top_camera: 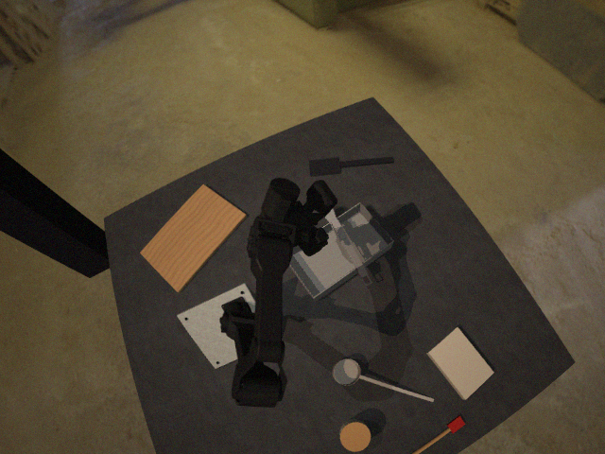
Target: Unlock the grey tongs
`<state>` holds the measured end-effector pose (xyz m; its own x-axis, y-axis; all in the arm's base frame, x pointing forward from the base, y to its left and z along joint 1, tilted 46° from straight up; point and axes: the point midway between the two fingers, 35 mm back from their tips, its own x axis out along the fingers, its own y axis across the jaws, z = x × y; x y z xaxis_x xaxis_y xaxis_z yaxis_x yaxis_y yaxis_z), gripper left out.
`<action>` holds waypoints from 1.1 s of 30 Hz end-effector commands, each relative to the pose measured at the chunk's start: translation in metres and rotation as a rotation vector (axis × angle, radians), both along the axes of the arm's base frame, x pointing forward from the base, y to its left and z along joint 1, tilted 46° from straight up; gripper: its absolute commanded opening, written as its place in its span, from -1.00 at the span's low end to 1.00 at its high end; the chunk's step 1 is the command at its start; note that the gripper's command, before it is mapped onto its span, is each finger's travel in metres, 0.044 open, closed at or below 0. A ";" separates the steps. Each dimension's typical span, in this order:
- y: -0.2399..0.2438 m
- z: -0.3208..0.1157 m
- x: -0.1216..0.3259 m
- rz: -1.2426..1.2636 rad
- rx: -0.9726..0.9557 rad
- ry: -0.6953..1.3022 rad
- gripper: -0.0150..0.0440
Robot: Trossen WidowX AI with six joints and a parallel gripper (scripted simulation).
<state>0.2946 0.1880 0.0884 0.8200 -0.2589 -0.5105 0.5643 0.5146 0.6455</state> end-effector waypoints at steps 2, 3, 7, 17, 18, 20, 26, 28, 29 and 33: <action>-0.066 -0.051 0.024 -0.155 -0.122 0.111 0.39; -0.081 -0.060 0.028 -0.191 -0.139 0.132 0.39; -0.140 -0.097 0.032 -0.332 -0.195 0.224 0.39; -0.150 -0.103 0.043 -0.356 -0.204 0.240 0.39; -0.150 -0.103 0.043 -0.356 -0.204 0.240 0.39; -0.150 -0.103 0.043 -0.356 -0.204 0.240 0.39; -0.152 -0.105 0.045 -0.356 -0.203 0.241 0.39; -0.154 -0.107 0.047 -0.356 -0.202 0.241 0.39; -0.155 -0.108 0.048 -0.357 -0.202 0.242 0.39; -0.159 -0.112 0.052 -0.357 -0.201 0.243 0.39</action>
